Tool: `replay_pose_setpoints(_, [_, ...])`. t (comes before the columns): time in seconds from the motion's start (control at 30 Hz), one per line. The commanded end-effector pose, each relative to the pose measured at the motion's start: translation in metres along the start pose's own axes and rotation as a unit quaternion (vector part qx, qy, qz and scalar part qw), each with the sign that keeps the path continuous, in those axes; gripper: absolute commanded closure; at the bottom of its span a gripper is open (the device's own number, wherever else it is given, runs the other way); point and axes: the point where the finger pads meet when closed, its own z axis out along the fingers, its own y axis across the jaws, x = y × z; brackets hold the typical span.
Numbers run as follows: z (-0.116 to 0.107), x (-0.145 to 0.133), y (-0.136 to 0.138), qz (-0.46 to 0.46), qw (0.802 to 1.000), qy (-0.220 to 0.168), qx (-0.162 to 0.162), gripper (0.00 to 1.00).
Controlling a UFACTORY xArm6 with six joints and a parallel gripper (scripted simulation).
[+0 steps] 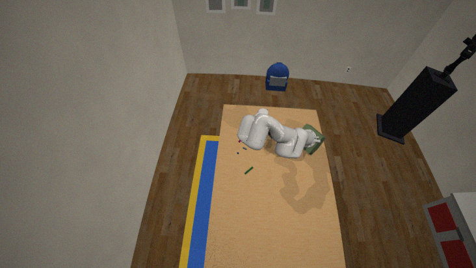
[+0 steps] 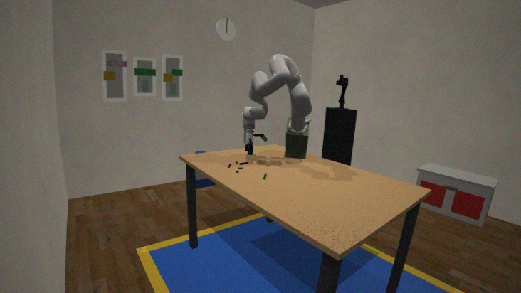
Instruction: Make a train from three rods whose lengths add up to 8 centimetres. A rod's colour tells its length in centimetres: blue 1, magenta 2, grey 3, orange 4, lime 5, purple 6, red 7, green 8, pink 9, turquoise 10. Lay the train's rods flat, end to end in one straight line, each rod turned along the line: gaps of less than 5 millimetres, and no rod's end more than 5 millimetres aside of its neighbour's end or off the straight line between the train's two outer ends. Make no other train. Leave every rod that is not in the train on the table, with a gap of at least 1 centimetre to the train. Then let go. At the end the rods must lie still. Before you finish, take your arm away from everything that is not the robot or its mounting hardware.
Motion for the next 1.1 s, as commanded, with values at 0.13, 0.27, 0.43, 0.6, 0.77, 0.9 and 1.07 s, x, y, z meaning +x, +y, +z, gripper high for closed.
replay_pose_setpoints(0.13, [-0.0004, 0.0065, -0.003, -0.12, 0.993, -0.01, -0.001, 0.0])
replay_pose_setpoints(0.27, [-0.0004, 0.0101, -0.0043, -0.175, 0.985, -0.011, 0.0, 0.0])
replay_pose_setpoints(0.43, [-0.0005, 0.012, -0.005, -0.205, 0.979, -0.011, 0.0, 0.0])
replay_pose_setpoints(0.6, [-0.0005, 0.0122, -0.0051, -0.208, 0.978, -0.011, 0.0, 0.0])
replay_pose_setpoints(0.77, [-0.0005, 0.0122, -0.0051, -0.208, 0.978, -0.011, 0.0, 0.0])
replay_pose_setpoints(0.9, [-0.0005, 0.0122, -0.0051, -0.208, 0.978, -0.011, 0.0, 0.0])
replay_pose_setpoints(1.07, [-0.0005, 0.0122, -0.0051, -0.208, 0.978, -0.011, 0.0, 0.0])
